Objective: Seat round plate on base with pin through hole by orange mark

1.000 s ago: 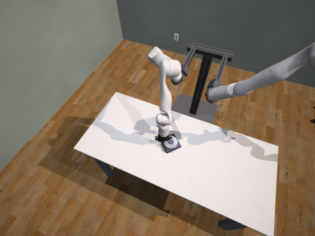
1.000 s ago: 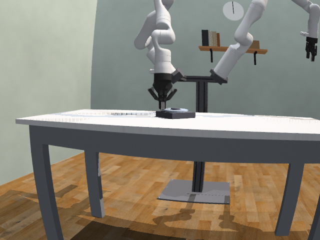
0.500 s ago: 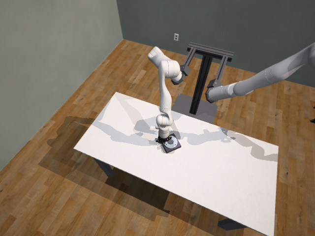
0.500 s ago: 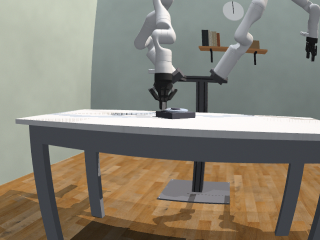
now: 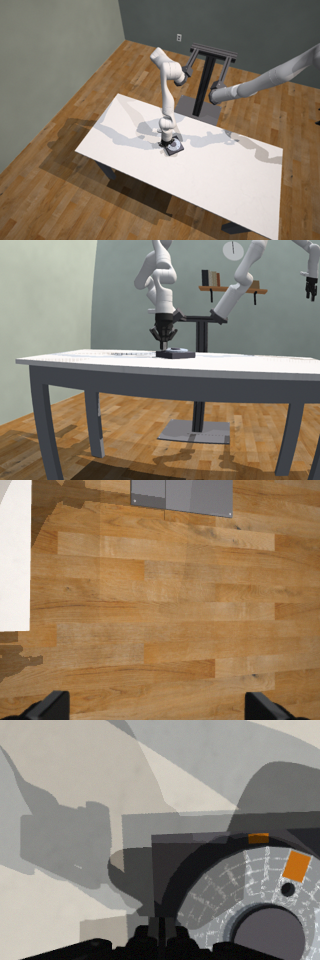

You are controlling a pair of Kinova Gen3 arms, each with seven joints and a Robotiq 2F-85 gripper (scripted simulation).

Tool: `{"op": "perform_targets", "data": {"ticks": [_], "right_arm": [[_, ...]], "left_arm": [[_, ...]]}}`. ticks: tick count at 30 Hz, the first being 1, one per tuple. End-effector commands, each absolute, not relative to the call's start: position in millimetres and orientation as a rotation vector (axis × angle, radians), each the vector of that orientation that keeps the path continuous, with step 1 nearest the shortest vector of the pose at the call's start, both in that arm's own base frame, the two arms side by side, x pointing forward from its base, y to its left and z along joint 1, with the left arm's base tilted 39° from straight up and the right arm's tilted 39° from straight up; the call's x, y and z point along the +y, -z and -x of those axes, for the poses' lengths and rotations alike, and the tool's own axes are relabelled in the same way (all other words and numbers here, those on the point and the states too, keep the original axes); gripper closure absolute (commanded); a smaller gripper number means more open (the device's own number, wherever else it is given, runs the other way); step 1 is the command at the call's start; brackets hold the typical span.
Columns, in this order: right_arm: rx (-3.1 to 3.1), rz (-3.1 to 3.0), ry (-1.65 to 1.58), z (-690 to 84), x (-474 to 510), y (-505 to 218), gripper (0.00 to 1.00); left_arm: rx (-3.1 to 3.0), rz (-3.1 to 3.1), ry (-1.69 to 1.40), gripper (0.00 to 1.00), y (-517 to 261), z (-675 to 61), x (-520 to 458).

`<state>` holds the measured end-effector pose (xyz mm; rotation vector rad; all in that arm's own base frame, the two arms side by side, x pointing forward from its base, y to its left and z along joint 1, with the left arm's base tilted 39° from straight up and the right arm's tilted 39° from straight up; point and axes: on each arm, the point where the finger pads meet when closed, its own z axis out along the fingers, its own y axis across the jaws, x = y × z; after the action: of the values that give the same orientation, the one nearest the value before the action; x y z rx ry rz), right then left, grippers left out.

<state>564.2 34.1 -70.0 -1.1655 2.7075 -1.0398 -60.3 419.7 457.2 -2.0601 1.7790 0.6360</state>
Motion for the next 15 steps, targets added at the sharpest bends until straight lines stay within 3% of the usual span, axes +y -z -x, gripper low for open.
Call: {"op": "perform_targets", "data": {"ticks": [1,15], "right_arm": [[2.700,1.204,1.039,-564.6,36.4,70.5,0.903],[2.657,1.376,1.051,-570.5,41.9,73.1,0.903]], "left_arm": [[1.777,2.059,-0.637,0.002,-457.9,60.7,419.6],[1.777,2.059,-0.637,0.002,-457.9,60.7,419.6]]}}
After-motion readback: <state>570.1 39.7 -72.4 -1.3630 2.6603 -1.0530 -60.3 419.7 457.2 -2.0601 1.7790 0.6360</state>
